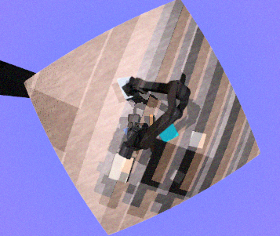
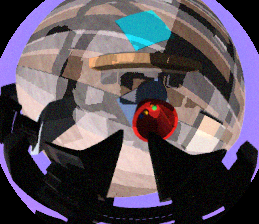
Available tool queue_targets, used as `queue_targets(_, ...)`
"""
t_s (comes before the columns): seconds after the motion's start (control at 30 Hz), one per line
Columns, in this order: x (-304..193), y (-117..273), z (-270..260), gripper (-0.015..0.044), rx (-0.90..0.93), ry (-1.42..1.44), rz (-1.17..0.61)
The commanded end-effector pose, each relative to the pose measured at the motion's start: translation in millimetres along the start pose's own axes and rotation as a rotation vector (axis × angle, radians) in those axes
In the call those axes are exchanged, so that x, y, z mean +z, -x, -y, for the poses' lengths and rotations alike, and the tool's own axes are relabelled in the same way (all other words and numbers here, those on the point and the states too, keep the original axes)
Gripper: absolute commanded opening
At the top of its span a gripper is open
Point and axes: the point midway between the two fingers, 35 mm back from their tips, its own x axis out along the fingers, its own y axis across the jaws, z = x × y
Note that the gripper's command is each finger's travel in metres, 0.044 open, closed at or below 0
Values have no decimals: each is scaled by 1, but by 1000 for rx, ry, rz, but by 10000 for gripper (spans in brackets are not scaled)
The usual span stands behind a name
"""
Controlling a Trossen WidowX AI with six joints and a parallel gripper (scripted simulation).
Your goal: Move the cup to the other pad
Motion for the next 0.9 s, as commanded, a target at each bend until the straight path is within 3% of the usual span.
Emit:
queue_targets(0.0, 0, -1, 0, 148, 12, 11, 24)
queue_targets(0.87, 1, -40, 2, 148, 11, 11, 24)
